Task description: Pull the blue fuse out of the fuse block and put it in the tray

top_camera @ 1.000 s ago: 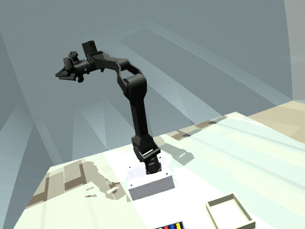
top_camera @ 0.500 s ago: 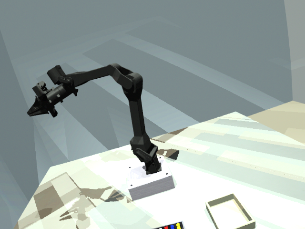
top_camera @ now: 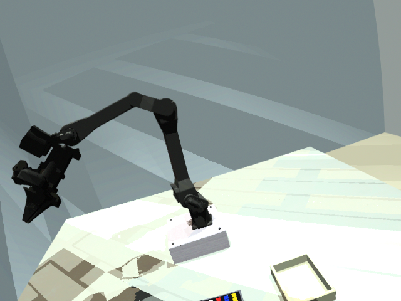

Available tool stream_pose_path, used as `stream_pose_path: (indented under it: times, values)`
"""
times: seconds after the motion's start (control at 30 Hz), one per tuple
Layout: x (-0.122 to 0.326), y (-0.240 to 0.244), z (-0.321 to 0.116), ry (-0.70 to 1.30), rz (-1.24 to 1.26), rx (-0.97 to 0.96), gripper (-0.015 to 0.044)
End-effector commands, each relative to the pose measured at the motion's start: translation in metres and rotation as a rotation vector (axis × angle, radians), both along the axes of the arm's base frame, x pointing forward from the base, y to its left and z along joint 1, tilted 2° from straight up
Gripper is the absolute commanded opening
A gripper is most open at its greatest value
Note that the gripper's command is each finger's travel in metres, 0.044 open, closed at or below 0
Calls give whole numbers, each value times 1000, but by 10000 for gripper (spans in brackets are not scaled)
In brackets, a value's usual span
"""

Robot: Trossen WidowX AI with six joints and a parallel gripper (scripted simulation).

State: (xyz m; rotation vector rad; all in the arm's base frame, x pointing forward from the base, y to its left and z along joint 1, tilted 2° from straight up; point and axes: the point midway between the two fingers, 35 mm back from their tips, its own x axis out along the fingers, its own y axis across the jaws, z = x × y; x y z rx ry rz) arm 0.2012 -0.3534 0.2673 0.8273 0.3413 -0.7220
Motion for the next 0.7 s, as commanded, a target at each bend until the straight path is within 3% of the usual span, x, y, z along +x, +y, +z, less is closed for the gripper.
stream_pose_path:
  times: [0.0, 0.33, 0.67]
  values:
    - [50, 37, -39, 111, 138, 69, 63]
    - [129, 160, -117, 414, 497, 129, 63]
    - [136, 305, -185, 793, 907, 41, 63]
